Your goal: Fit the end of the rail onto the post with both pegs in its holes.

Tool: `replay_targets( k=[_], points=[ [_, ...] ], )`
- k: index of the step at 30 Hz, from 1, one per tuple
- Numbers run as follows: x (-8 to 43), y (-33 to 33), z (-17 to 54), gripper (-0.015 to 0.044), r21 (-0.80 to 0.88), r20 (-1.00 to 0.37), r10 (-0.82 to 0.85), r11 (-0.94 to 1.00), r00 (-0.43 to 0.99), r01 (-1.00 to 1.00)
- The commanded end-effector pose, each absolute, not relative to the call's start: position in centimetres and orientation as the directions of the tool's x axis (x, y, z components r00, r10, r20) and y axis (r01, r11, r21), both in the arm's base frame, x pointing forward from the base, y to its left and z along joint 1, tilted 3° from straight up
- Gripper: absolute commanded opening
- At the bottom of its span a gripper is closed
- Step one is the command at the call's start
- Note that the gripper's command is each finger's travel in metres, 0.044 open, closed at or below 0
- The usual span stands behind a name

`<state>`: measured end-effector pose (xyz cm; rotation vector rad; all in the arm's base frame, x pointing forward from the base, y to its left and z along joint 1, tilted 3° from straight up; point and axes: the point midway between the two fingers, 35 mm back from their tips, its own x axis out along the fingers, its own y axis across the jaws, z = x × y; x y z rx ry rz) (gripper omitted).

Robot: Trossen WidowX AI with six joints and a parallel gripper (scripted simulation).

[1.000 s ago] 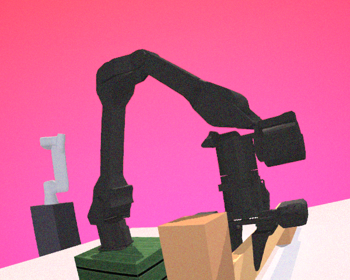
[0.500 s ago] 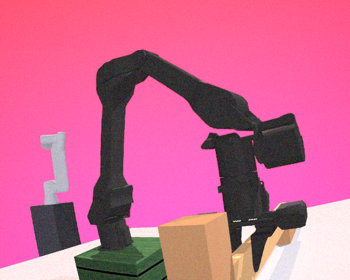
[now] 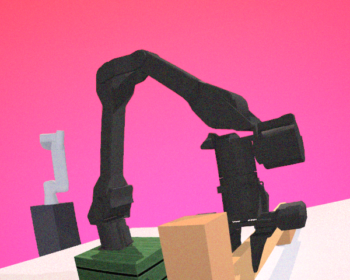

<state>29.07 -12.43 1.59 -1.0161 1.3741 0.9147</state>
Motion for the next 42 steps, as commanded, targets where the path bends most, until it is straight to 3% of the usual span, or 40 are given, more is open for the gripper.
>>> replay_targets(
  k=[1,42],
  points=[
    [29.07,-12.63,2.0,0.0,-0.043,-0.997,-0.069,0.321,0.022,-0.946],
    [29.32,-12.28,2.41,0.0,-0.043,-0.997,-0.069,0.321,0.022,-0.946]
  ],
)
